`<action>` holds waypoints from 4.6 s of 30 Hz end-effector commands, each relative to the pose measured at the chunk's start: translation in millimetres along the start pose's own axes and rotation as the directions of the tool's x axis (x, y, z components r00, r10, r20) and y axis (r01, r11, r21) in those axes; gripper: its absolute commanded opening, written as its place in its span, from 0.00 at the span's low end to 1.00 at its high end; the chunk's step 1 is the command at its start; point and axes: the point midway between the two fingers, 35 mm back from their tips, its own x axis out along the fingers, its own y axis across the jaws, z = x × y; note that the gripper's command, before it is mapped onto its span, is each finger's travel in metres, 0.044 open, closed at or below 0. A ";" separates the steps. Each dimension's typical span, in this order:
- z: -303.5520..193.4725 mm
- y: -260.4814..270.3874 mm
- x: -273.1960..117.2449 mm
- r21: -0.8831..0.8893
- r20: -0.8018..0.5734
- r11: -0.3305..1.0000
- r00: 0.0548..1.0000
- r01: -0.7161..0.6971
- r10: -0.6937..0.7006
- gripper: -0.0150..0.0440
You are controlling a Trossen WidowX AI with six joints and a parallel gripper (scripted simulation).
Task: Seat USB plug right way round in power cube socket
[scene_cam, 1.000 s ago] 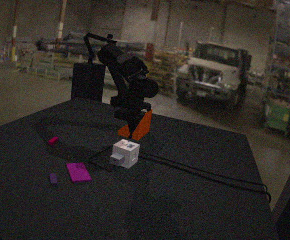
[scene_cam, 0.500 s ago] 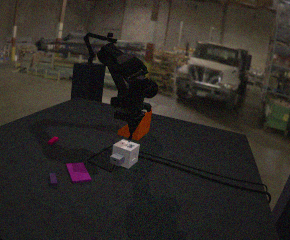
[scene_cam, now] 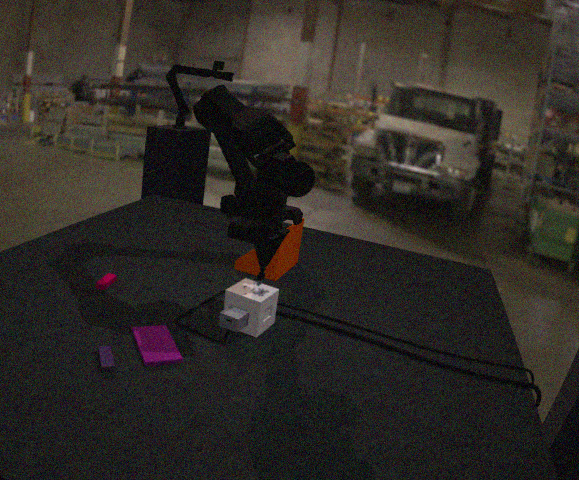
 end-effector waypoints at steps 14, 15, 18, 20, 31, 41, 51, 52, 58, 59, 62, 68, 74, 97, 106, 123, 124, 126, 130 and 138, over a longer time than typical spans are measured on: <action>-0.4 -0.8 1.7 0.002 -0.014 1.000 1.000 0.001 -0.001 0.25; -0.5 -0.8 1.8 0.002 -0.015 1.000 1.000 0.001 -0.001 0.25; -0.6 -0.8 2.2 0.004 -0.017 1.000 1.000 0.001 -0.001 0.25; -0.7 -0.8 2.4 0.004 -0.018 1.000 1.000 0.001 -0.001 0.25; -1.2 -0.9 3.7 0.009 -0.025 1.000 1.000 0.001 0.000 0.25; -1.7 -0.9 4.9 0.013 -0.031 1.000 1.000 0.000 0.000 0.25; -2.1 -1.0 6.1 0.017 -0.037 1.000 0.999 0.000 0.000 0.25; -2.2 -1.0 6.3 0.018 -0.038 1.000 0.999 0.000 0.000 0.25; -2.4 -1.1 7.0 0.020 -0.042 1.000 0.999 0.000 0.001 0.25; -2.5 -1.1 7.1 0.021 -0.042 1.000 0.999 0.000 0.001 0.25; -2.6 -1.1 7.5 0.022 -0.044 1.000 0.999 0.000 0.001 0.25; -2.6 -1.1 8.2 0.022 -0.044 1.000 0.999 0.000 0.001 0.25; -2.6 -1.1 8.9 0.022 -0.044 1.000 0.999 0.000 0.001 0.25; -2.5 -1.1 11.7 0.022 -0.044 1.000 0.999 0.000 0.001 0.25; -2.4 -1.1 12.8 0.022 -0.044 1.000 0.999 0.000 0.001 0.25; -2.4 -1.1 14.8 0.022 -0.044 1.000 0.999 0.000 0.001 0.25; -2.4 -1.1 14.9 0.022 -0.044 1.000 0.999 0.000 0.001 0.25; -2.4 -1.1 15.2 0.022 -0.044 1.000 0.999 0.000 0.001 0.25; -2.3 -1.1 15.7 0.022 -0.044 1.000 0.999 0.000 0.001 0.25; -2.3 -1.1 16.6 0.022 -0.044 1.000 0.999 0.000 0.001 0.25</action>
